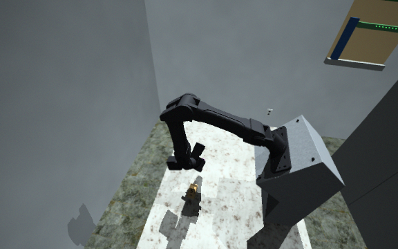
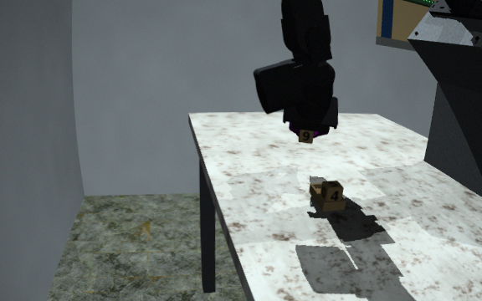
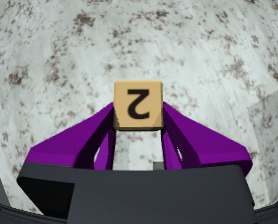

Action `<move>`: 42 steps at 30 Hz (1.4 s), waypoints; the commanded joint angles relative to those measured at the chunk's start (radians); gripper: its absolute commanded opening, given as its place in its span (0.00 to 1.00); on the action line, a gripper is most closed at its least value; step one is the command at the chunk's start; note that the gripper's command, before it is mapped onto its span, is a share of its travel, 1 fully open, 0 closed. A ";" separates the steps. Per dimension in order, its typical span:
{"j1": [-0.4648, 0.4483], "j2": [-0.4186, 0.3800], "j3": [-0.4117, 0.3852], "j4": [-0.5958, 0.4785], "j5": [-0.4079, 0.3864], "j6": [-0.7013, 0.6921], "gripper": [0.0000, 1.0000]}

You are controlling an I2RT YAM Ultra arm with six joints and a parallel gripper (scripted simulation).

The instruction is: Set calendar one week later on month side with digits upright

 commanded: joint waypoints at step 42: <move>-0.220 -0.229 -0.291 0.303 -0.574 -0.271 0.26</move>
